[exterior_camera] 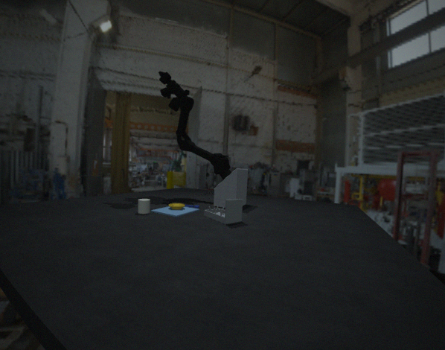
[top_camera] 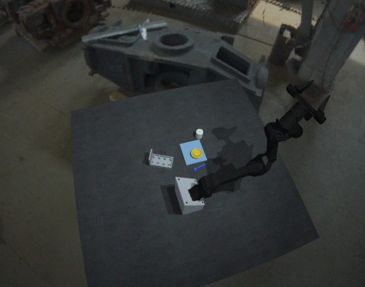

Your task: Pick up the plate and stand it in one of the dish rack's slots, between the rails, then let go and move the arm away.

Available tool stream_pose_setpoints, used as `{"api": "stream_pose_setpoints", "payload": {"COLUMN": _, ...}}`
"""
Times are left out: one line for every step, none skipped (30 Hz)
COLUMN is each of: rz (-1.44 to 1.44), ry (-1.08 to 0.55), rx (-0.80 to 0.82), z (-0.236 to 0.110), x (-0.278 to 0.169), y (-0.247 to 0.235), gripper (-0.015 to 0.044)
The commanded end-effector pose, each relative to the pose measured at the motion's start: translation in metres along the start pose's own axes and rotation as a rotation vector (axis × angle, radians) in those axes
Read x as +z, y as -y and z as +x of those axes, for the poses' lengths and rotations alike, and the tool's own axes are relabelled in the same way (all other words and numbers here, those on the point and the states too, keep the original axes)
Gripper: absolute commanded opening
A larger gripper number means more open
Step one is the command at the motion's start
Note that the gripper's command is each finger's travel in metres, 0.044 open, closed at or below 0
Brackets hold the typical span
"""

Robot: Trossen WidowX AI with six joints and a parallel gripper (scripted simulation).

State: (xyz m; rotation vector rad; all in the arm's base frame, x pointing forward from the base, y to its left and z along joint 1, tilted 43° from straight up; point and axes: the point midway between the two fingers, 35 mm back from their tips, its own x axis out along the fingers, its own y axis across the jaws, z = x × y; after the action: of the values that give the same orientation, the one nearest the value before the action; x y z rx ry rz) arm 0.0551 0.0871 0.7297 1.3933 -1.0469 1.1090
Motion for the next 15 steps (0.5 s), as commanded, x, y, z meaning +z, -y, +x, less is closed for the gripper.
{"api": "stream_pose_setpoints", "payload": {"rz": -0.083, "ry": -0.057, "rx": -0.044, "z": -0.007, "x": -0.020, "y": 0.019, "gripper": 0.0400}}
{"api": "stream_pose_setpoints", "payload": {"rz": -0.104, "ry": -0.067, "rx": -0.053, "z": -0.008, "x": -0.023, "y": 0.023, "gripper": 0.0400}}
{"api": "stream_pose_setpoints", "payload": {"rz": -0.125, "ry": -0.078, "rx": -0.062, "z": -0.010, "x": -0.026, "y": 0.027, "gripper": 0.0400}}
{"api": "stream_pose_setpoints", "payload": {"rz": -0.146, "ry": -0.088, "rx": -0.071, "z": -0.011, "x": -0.029, "y": 0.031, "gripper": 0.0400}}
{"api": "stream_pose_setpoints", "payload": {"rz": -0.165, "ry": -0.102, "rx": -0.082, "z": -0.013, "x": -0.033, "y": 0.036, "gripper": 0.0400}}
{"api": "stream_pose_setpoints", "payload": {"rz": -0.179, "ry": -0.112, "rx": -0.088, "z": -0.014, "x": -0.035, "y": 0.040, "gripper": 0.0400}}
{"api": "stream_pose_setpoints", "payload": {"rz": -0.192, "ry": -0.122, "rx": -0.095, "z": -0.015, "x": -0.038, "y": 0.043, "gripper": 0.0400}}
{"api": "stream_pose_setpoints", "payload": {"rz": -0.206, "ry": -0.132, "rx": -0.102, "z": -0.016, "x": -0.040, "y": 0.047, "gripper": 0.0400}}
{"api": "stream_pose_setpoints", "payload": {"rz": -0.220, "ry": -0.142, "rx": -0.109, "z": -0.017, "x": -0.043, "y": 0.051, "gripper": 0.0400}}
{"api": "stream_pose_setpoints", "payload": {"rz": -0.234, "ry": -0.152, "rx": -0.116, "z": -0.019, "x": -0.045, "y": 0.055, "gripper": 0.0400}}
{"api": "stream_pose_setpoints", "payload": {"rz": -0.247, "ry": -0.162, "rx": -0.124, "z": -0.020, "x": -0.047, "y": 0.059, "gripper": 0.0400}}
{"api": "stream_pose_setpoints", "payload": {"rz": -0.261, "ry": -0.172, "rx": -0.131, "z": -0.021, "x": -0.049, "y": 0.063, "gripper": 0.0400}}
{"api": "stream_pose_setpoints", "payload": {"rz": -0.274, "ry": -0.182, "rx": -0.139, "z": -0.023, "x": -0.051, "y": 0.068, "gripper": 0.0400}}
{"api": "stream_pose_setpoints", "payload": {"rz": -0.288, "ry": -0.191, "rx": -0.147, "z": -0.024, "x": -0.053, "y": 0.072, "gripper": 0.0400}}
{"api": "stream_pose_setpoints", "payload": {"rz": -0.302, "ry": -0.201, "rx": -0.155, "z": -0.025, "x": -0.055, "y": 0.076, "gripper": 0.0400}}
